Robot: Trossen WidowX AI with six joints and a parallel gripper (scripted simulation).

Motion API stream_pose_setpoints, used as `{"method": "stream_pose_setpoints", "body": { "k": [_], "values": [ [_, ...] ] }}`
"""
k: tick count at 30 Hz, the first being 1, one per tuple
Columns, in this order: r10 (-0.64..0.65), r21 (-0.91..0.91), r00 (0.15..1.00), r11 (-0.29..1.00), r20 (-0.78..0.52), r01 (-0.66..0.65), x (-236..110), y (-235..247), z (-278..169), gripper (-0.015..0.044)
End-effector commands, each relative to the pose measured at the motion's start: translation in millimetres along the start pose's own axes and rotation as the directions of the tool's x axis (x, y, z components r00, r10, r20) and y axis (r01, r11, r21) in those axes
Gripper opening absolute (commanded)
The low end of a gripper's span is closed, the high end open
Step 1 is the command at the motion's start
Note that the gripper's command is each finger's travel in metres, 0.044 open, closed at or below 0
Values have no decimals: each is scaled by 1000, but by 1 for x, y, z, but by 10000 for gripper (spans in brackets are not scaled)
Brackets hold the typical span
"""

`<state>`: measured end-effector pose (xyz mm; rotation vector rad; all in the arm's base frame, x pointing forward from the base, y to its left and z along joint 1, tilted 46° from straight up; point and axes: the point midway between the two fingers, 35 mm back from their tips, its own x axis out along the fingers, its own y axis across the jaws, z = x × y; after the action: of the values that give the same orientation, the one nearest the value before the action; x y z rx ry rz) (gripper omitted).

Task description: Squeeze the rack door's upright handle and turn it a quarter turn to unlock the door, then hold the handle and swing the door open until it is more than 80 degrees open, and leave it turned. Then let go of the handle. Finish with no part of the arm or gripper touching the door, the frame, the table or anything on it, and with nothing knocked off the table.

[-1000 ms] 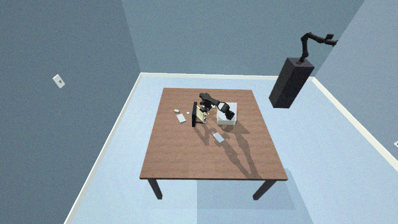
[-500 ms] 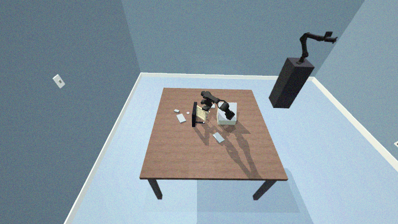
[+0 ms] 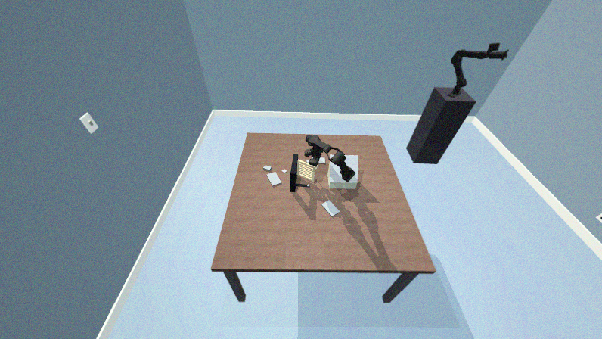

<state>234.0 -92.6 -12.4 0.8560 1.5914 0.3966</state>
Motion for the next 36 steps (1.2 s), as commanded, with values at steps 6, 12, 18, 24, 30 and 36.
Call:
{"method": "stream_pose_setpoints", "body": {
  "k": [6,12,18,24,30,36],
  "values": [
    [-4,-161,1000,987,-1,4,-1,-18,6,25],
    [-5,-256,1000,967,0,4,-1,-30,11,25],
    [-5,-360,1000,933,0,5,-1,-42,18,25],
    [-6,-409,1000,913,0,5,-1,-48,22,25],
    [-6,-409,1000,913,0,5,-1,-48,22,25],
    [-6,-409,1000,913,0,5,-1,-48,22,52]
  ]
}}
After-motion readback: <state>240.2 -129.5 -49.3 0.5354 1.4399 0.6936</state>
